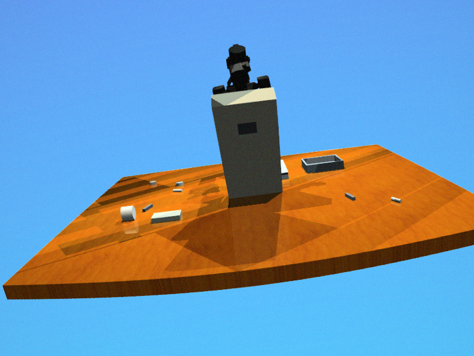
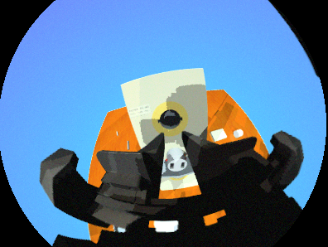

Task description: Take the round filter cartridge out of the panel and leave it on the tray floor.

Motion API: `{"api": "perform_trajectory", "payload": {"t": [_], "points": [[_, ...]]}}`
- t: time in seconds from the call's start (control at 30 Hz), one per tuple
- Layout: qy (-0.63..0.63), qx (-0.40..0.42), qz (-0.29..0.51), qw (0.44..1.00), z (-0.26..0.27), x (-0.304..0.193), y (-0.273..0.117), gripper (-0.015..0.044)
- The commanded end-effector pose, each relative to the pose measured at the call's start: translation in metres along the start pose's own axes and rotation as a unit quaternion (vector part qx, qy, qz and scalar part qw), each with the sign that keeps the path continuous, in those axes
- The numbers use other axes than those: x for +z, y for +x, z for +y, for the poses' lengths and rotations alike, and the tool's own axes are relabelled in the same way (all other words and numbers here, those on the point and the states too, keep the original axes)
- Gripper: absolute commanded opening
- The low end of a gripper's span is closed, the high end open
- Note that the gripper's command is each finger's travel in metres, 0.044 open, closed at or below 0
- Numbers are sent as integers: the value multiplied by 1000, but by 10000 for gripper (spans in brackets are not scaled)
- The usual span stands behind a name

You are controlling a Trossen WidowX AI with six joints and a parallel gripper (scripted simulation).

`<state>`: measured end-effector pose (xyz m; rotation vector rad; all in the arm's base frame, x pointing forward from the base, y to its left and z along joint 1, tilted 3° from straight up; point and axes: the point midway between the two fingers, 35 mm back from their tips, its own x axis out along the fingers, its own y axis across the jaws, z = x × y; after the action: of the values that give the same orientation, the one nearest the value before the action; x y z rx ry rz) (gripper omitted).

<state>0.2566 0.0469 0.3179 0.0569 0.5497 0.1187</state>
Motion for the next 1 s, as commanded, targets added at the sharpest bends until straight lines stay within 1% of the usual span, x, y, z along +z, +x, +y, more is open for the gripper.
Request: {"api": "perform_trajectory", "payload": {"t": [0.0,0.17,0.27,0.33,0.4,0.53,0.6,0.97], "points": [[1,-1,-3,1000,2,22,-12,200],[1,1,-7,1000,7,56,-41,332],[0,1,-7,1000,7,61,-45,410],[-5,-1,11,1000,6,51,-40,358],[-18,-6,61,998,3,24,-26,305],[-47,-13,175,983,-5,-40,-6,305],[-56,-14,210,976,-7,-60,-3,305],[-57,-14,214,975,-8,-65,6,305]]}}
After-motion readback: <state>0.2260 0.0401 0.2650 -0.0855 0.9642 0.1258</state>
